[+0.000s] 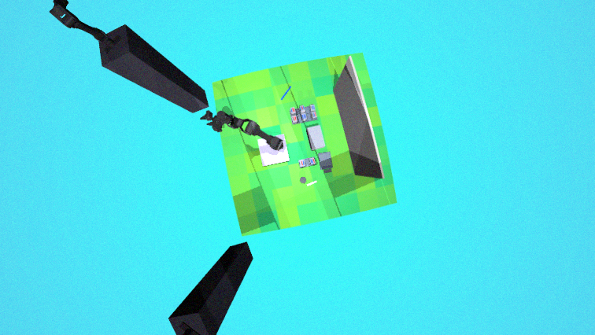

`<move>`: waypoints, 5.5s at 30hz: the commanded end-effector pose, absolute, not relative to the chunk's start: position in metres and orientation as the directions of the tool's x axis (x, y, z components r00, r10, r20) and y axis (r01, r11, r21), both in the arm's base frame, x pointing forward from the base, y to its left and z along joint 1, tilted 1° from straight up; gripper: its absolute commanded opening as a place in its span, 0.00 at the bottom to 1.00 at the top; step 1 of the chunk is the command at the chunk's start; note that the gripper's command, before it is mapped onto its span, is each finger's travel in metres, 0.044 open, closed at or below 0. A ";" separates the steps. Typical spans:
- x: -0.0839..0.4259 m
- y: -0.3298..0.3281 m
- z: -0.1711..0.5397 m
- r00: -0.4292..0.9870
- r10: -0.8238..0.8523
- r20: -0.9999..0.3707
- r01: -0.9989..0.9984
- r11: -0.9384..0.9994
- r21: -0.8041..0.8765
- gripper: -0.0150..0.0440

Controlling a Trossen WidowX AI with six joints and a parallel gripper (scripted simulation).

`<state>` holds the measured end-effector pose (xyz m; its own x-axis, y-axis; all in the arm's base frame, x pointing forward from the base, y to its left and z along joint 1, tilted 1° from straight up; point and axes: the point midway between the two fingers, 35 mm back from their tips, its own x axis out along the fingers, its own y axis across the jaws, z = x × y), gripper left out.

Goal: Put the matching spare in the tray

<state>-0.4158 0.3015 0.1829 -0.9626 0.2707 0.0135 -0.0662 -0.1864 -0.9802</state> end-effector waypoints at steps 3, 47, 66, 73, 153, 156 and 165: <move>-0.416 0.302 0.183 -0.963 0.271 0.014 -0.066 -0.186 -0.980 1.00; 0.100 0.519 0.162 -0.047 0.872 -0.488 -0.778 -0.338 -0.530 1.00; 0.345 0.350 0.175 0.352 0.583 -0.732 -0.933 0.279 -0.226 1.00; 0.400 0.238 0.177 0.383 0.369 -0.847 -0.792 0.604 -0.095 1.00; 0.134 -0.189 0.107 -0.004 -0.010 -1.000 0.987 -0.158 -0.002 0.76; 0.134 -0.190 0.104 -0.004 -0.010 -1.000 0.987 -0.158 -0.002 0.76; 0.135 -0.191 0.089 -0.004 -0.010 -1.000 0.987 -0.158 -0.002 0.76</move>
<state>0.1355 -0.1918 0.0964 0.0051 -0.0214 -0.9998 0.9881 -0.1537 0.0084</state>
